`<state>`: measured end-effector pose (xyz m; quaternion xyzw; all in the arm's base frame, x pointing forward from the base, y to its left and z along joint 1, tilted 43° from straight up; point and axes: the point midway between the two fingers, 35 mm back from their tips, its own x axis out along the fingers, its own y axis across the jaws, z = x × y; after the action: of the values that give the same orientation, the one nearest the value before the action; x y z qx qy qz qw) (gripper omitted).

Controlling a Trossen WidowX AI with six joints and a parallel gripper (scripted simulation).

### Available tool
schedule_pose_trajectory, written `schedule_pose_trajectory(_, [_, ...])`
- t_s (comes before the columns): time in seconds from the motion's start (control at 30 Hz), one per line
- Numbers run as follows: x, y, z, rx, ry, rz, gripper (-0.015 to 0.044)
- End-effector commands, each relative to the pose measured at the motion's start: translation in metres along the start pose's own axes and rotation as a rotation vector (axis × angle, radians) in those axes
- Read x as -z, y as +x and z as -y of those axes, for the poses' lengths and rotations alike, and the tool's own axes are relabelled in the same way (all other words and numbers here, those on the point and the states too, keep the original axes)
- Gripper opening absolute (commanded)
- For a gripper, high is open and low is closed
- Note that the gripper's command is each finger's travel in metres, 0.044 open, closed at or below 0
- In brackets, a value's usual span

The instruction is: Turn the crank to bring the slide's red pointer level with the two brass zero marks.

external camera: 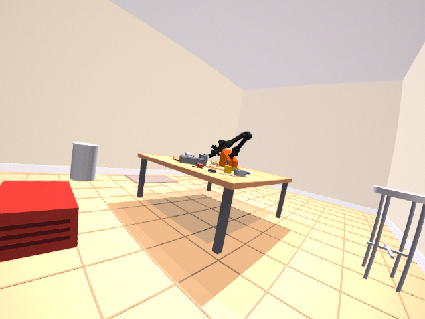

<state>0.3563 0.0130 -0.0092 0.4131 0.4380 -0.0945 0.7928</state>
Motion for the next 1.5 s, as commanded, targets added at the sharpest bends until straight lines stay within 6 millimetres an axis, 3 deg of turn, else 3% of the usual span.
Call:
schedule_pose_trajectory(0.0, [-0.0021,-0.0026,-0.0087,-0.023,-0.006,0.006,0.0])
schedule_pose_trajectory(1.47, [-0.0016,-0.0021,-0.0149,-0.023,-0.006,0.006,0.0])
